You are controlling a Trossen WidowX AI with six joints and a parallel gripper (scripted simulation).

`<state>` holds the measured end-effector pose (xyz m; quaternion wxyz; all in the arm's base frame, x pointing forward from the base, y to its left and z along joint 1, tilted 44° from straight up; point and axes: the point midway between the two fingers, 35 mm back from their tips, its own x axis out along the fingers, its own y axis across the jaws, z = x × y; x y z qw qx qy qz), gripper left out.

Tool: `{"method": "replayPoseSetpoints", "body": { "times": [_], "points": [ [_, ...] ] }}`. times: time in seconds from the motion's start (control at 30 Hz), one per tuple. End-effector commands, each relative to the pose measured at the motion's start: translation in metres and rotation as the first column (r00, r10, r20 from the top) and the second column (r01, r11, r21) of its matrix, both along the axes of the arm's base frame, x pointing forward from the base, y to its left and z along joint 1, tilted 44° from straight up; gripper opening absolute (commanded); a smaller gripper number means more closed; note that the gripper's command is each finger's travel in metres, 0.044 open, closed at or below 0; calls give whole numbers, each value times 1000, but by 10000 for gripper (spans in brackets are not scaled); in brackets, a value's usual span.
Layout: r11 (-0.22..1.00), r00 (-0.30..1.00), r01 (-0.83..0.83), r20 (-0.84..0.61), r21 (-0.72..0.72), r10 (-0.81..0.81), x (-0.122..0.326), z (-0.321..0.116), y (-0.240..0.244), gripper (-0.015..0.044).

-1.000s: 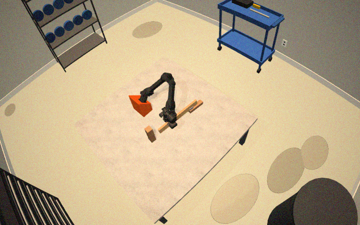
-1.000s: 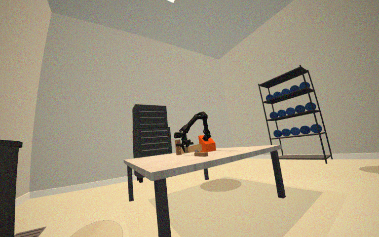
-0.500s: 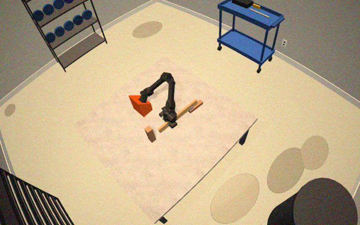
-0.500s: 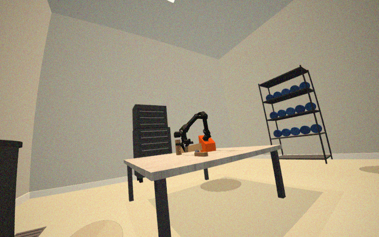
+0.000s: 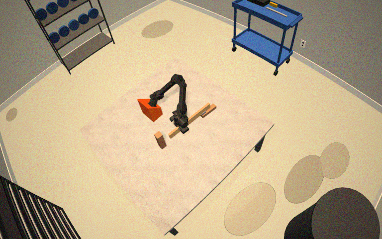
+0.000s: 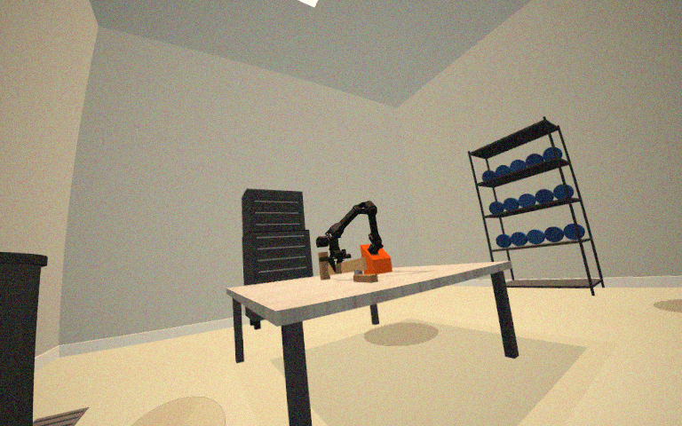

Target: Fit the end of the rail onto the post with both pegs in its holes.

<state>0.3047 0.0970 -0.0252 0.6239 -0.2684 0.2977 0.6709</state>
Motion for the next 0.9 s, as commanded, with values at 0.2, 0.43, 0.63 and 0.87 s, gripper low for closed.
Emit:
{"method": "replayPoseSetpoints", "body": {
  "times": [0.2, 0.43, 0.63, 0.87],
  "points": [
    [1000, 1000, 7, 7, 8, -7, 3, 6, -5, 0],
    [1000, 1000, 7, 7, 8, -7, 3, 9, -8, 0],
    [1000, 1000, 7, 7, 8, -7, 3, 7, -7, 0],
    [1000, 1000, 7, 7, 8, -7, 2, 5, -4, 0]
  ]
}}
